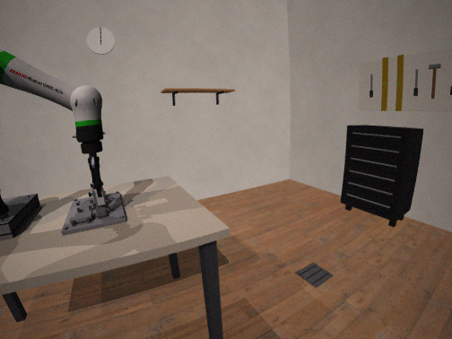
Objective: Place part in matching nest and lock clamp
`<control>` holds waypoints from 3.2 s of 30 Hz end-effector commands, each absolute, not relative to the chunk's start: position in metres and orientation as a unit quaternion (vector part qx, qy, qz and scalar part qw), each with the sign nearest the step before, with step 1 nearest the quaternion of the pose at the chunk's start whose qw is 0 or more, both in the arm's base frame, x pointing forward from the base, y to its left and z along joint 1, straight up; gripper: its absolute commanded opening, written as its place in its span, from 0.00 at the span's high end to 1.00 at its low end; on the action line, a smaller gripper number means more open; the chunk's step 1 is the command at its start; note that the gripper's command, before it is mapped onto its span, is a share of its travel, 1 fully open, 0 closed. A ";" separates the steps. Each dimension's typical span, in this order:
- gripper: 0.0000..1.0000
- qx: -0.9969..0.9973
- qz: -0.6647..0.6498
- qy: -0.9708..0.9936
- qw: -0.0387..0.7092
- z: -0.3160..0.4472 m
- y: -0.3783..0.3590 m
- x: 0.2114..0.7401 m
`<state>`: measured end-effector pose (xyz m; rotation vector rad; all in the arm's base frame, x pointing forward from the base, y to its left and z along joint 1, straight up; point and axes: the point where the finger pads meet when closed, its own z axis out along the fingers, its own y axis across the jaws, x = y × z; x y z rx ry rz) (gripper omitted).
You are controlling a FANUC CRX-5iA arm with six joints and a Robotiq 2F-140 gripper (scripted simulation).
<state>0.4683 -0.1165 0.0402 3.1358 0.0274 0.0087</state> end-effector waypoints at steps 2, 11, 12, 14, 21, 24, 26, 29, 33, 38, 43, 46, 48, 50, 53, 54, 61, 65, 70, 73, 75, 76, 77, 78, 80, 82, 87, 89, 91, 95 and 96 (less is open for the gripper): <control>1.00 1.000 0.003 0.009 0.003 0.040 -0.117 0.468; 1.00 1.000 0.003 0.009 0.003 0.040 -0.117 0.468; 1.00 1.000 0.003 0.009 0.003 0.040 -0.117 0.468; 1.00 1.000 0.003 0.009 0.003 0.040 -0.117 0.468; 1.00 1.000 0.003 0.009 0.003 0.040 -0.117 0.468; 1.00 1.000 0.003 0.009 0.003 0.040 -0.117 0.468; 1.00 1.000 0.003 0.009 0.003 0.040 -0.117 0.468; 1.00 1.000 0.003 0.009 0.003 0.040 -0.117 0.468; 1.00 1.000 0.003 0.009 0.003 0.040 -0.117 0.468; 1.00 1.000 0.003 0.009 0.003 0.040 -0.117 0.469; 1.00 1.000 0.003 0.009 0.003 0.040 -0.117 0.469; 1.00 1.000 0.003 0.009 0.003 0.040 -0.117 0.470; 1.00 1.000 0.003 0.009 0.003 0.040 -0.117 0.470; 1.00 1.000 0.003 0.009 0.003 0.040 -0.117 0.471; 1.00 1.000 0.003 0.009 0.003 0.040 -0.117 0.473; 1.00 1.000 0.003 0.009 0.003 0.040 -0.117 0.473; 1.00 1.000 0.003 0.009 0.003 0.040 -0.116 0.477; 1.00 1.000 0.003 0.009 0.003 0.040 -0.116 0.480; 1.00 1.000 0.003 0.009 0.003 0.039 -0.116 0.485; 1.00 1.000 0.003 0.009 0.003 0.039 -0.116 0.486; 1.00 1.000 0.003 0.009 0.003 0.038 -0.116 0.488; 1.00 1.000 0.003 0.009 0.003 0.038 -0.116 0.489; 1.00 1.000 0.003 0.009 0.003 0.037 -0.116 0.490; 1.00 1.000 0.003 0.009 0.003 0.037 -0.116 0.491; 1.00 1.000 0.003 0.009 0.003 0.036 -0.116 0.493; 1.00 1.000 0.003 0.009 0.003 0.035 -0.116 0.495; 1.00 1.000 0.003 0.009 0.003 0.032 -0.116 0.500; 1.00 1.000 0.003 0.009 0.003 0.032 -0.116 0.500; 1.00 1.000 0.003 0.009 0.003 0.031 -0.116 0.502; 1.00 1.000 0.003 0.009 0.003 0.028 -0.116 0.505; 1.00 1.000 0.003 0.009 0.003 0.027 -0.116 0.506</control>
